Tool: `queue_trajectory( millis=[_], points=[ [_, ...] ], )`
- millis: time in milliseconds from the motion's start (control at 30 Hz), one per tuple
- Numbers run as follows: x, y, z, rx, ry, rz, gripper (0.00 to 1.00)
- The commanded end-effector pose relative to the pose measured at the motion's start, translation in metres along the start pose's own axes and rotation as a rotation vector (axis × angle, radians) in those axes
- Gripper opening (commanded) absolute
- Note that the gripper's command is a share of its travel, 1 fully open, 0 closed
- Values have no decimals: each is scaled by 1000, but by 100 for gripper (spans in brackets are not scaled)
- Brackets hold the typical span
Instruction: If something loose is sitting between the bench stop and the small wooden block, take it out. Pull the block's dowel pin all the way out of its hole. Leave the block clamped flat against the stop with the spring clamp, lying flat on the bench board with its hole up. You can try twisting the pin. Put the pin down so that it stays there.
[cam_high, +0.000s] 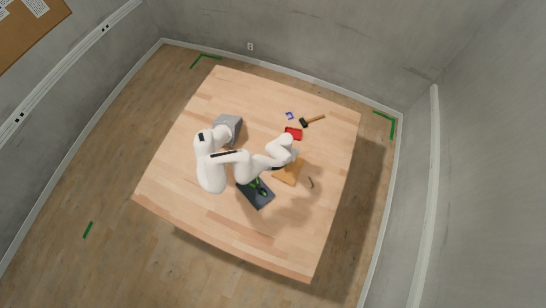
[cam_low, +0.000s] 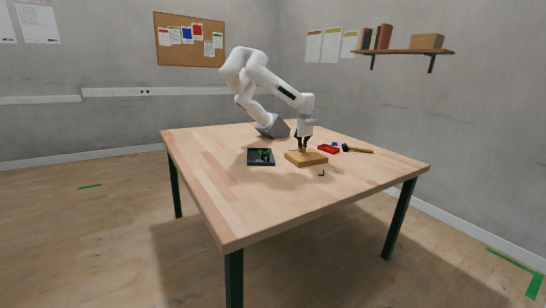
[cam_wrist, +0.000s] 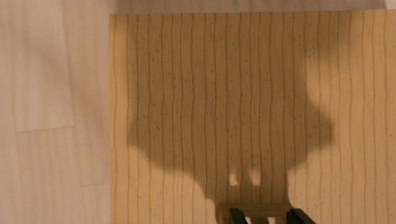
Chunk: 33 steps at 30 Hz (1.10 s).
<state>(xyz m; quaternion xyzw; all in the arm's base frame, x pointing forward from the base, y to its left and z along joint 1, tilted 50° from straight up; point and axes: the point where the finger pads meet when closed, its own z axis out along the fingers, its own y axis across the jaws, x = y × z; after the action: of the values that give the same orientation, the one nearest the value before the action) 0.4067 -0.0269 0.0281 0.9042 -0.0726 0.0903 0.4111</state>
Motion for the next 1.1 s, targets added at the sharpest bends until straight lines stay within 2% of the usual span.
queue_trajectory(
  millis=[0,1067],
  points=[
    [1,0,-4,2,3,1,28],
    [1,0,-41,2,3,1,28]
  ],
)
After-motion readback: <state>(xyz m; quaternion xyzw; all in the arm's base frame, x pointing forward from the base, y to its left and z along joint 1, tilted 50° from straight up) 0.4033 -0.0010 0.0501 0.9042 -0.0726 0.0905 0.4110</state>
